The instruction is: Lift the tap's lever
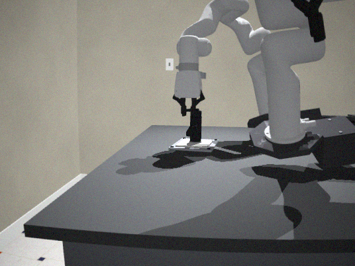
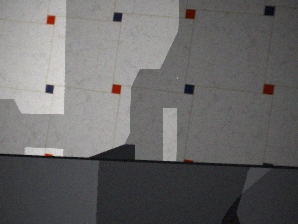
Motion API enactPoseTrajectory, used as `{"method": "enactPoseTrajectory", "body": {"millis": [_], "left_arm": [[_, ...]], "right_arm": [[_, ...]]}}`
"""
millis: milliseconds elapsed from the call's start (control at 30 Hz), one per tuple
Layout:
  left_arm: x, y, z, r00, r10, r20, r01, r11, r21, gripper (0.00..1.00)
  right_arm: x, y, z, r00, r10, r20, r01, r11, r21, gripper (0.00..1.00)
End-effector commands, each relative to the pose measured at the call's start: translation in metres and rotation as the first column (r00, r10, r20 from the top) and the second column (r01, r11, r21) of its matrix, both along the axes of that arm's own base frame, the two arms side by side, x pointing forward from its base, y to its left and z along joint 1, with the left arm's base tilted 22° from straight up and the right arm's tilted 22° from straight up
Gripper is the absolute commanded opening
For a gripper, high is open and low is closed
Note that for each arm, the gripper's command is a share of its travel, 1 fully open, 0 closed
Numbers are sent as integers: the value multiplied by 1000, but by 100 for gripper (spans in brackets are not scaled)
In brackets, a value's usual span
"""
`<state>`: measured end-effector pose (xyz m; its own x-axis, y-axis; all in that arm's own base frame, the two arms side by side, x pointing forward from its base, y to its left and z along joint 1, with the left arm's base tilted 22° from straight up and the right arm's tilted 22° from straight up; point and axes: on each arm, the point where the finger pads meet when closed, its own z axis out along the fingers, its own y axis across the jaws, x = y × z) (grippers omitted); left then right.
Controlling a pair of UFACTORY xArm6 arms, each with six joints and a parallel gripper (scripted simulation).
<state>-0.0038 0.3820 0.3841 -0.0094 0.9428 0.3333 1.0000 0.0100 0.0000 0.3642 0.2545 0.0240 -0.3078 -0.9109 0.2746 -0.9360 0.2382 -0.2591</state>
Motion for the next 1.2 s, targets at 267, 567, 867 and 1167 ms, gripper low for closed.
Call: {"method": "enactPoseTrajectory", "body": {"millis": [267, 567, 867, 1167], "left_arm": [[0, 0, 2, 1000, 0, 0, 0, 1000, 4, 100], [0, 0, 2, 1000, 0, 0, 0, 1000, 4, 100], [0, 0, 2, 1000, 0, 0, 0, 1000, 4, 100], [0, 0, 2, 1000, 0, 0, 0, 1000, 4, 100]], "right_arm": [[-5, 2, 25, 1000, 1, 4, -1, 1000, 4, 0], [-8, 1, 36, 1000, 1, 4, -1, 1000, 4, 0], [-9, 1, 36, 1000, 1, 4, -1, 1000, 4, 0], [-9, 1, 37, 1000, 1, 4, -1, 1000, 4, 0]]}}
